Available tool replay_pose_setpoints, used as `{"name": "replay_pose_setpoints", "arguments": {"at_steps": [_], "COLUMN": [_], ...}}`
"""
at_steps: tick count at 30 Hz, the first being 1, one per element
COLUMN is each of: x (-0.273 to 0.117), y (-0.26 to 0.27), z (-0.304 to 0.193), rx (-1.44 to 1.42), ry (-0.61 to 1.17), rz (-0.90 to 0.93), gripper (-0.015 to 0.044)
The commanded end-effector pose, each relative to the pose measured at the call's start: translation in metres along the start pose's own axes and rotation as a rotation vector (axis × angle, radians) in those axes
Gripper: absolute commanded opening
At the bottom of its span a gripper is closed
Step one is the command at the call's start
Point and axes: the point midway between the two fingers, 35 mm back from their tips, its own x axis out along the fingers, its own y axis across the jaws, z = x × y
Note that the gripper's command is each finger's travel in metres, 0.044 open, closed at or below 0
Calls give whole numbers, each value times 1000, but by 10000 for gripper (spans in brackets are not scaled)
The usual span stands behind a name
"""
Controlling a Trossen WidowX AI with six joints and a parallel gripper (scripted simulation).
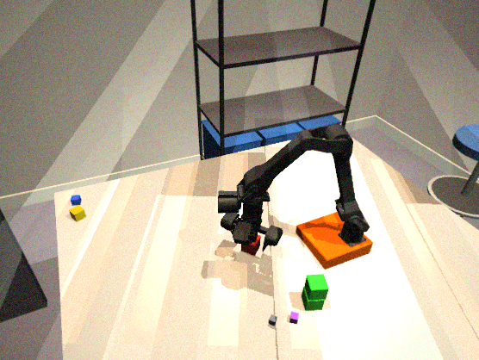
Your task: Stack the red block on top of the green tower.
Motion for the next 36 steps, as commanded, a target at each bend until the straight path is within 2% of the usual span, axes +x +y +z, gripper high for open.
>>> {"name": "replay_pose_setpoints", "arguments": {"at_steps": [1, 4, 13, 19, 25, 36], "x": [2, 0, 0, 0, -20, -72], "y": [3, 2, 2, 2, 1, 0], "z": [0, 0, 0, 0, 0, 0], "rx": [-5, -5, -5, -5, -5, -5], "ry": [-1, -1, -1, -1, -1, -2], "rz": [8, 8, 8, 8, 8, 8], "gripper": [440, 440, 204, 164, 6, 0]}}
